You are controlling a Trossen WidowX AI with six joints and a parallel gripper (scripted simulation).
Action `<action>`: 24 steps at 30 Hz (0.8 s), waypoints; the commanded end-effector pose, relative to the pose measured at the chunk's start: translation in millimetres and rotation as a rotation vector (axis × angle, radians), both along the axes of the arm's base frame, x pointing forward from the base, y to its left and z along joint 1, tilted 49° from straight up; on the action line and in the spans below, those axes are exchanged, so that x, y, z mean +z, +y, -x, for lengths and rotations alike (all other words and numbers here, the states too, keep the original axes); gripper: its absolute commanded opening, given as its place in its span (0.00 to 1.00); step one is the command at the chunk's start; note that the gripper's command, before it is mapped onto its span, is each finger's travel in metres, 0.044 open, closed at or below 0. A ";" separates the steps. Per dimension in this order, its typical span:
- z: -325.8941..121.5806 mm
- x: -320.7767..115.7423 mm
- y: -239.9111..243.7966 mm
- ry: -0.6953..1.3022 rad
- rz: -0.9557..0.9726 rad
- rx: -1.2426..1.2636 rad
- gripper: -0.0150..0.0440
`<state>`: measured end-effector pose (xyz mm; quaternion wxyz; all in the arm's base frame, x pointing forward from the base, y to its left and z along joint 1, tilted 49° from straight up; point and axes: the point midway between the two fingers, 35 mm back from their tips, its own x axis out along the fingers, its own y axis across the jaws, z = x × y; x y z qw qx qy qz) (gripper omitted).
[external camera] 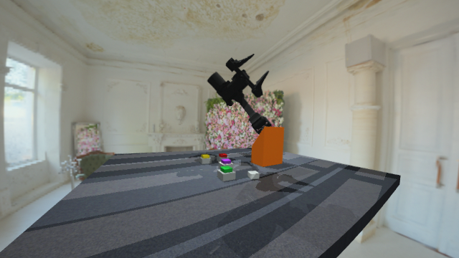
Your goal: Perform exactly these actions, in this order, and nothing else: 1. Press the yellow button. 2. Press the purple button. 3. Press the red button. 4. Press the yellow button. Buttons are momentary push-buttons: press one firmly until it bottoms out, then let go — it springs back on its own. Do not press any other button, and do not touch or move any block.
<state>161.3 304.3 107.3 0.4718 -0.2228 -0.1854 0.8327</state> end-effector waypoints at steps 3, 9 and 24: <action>-21.9 -14.8 -1.3 0.079 0.173 -0.139 0.93; -97.6 -67.2 -54.8 0.387 0.794 -0.778 0.93; -148.3 -34.5 -268.5 0.465 1.442 -2.250 0.93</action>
